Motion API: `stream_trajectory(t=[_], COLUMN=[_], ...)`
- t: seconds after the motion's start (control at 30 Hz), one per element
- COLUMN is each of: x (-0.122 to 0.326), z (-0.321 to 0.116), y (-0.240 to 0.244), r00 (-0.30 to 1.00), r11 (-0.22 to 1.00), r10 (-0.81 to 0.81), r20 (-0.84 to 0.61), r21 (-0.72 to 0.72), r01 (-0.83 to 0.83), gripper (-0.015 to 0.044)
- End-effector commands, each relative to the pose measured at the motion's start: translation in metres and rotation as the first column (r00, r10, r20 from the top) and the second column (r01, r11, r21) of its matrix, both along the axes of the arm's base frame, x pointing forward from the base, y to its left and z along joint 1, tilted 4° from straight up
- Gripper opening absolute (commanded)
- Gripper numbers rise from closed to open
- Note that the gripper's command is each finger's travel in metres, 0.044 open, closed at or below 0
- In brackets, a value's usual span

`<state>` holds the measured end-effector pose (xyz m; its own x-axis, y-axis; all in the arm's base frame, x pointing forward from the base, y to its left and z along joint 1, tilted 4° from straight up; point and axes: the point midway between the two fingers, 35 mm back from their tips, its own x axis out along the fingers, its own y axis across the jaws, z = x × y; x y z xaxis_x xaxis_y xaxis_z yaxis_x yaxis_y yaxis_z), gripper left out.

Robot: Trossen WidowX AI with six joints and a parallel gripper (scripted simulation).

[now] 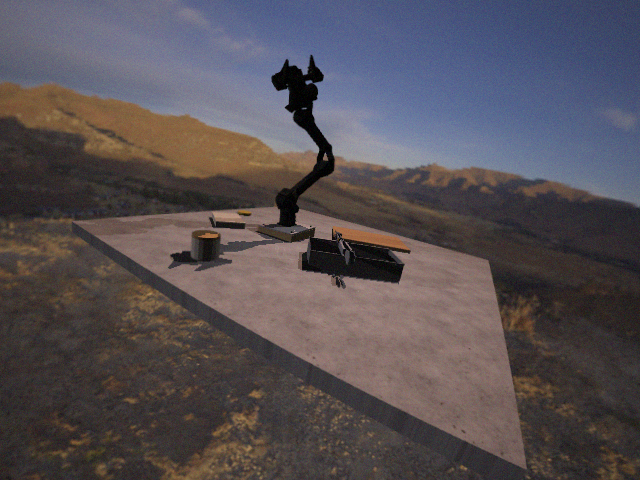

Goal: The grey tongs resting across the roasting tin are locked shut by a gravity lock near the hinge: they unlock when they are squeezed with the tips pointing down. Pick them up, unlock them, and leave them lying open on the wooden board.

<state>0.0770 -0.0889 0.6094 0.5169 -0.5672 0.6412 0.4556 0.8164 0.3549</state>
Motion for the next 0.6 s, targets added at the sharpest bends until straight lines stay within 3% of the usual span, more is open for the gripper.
stream_trajectory(t=[0.0,0.2,0.43,0.57], x=[0.002,0.017,0.07,0.082], z=[-0.01,-0.033,-0.092,-0.102], y=[-0.038,-0.089,-0.164,-0.171], r00=[0.999,0.988,0.847,0.822], r11=[0.998,0.992,0.983,0.984], r10=[0.003,-0.027,-0.086,-0.073], r20=[-0.035,-0.152,-0.525,-0.565], r21=[0.056,0.114,0.093,0.095], r01=[-0.001,0.045,0.158,0.152], gripper=[0.044,0.044,0.044,0.044])
